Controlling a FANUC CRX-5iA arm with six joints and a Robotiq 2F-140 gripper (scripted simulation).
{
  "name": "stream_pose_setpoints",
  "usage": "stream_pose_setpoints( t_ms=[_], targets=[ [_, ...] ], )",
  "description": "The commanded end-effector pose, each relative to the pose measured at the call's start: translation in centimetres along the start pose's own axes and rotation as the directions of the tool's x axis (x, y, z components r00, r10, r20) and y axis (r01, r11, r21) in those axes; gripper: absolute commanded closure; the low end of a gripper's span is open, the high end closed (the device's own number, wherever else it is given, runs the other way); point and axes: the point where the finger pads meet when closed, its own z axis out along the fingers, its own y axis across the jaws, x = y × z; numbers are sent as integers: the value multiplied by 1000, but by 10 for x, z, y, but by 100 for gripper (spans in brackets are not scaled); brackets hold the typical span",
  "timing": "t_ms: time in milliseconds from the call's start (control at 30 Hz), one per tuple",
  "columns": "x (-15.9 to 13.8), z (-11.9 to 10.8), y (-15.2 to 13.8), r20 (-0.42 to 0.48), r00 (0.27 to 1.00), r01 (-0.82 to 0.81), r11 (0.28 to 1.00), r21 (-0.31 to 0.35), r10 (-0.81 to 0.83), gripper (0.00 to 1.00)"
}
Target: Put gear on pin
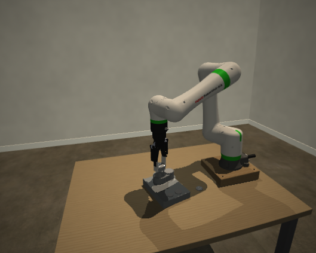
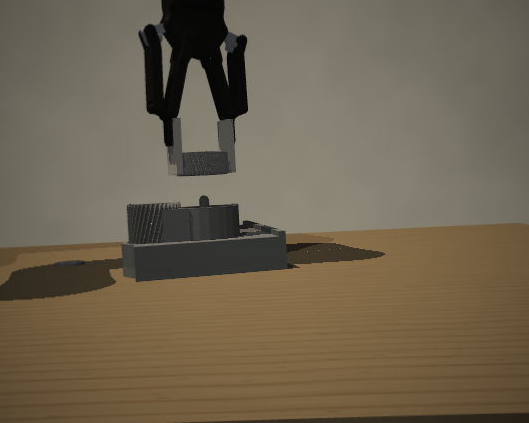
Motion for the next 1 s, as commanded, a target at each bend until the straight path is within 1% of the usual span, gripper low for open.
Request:
stream_pose_setpoints(
  t_ms=[0,167,300,500,967],
  targets=[
    [0,0,0,0,993,115,993,0,-115,100],
    [0,0,0,0,958,288,958,0,-288,100],
    [0,0,0,0,924,382,924,0,-382,100],
    [0,0,0,0,909,417,909,0,-417,100],
    [0,0,0,0,908,419,908,0,-419,100]
  ],
)
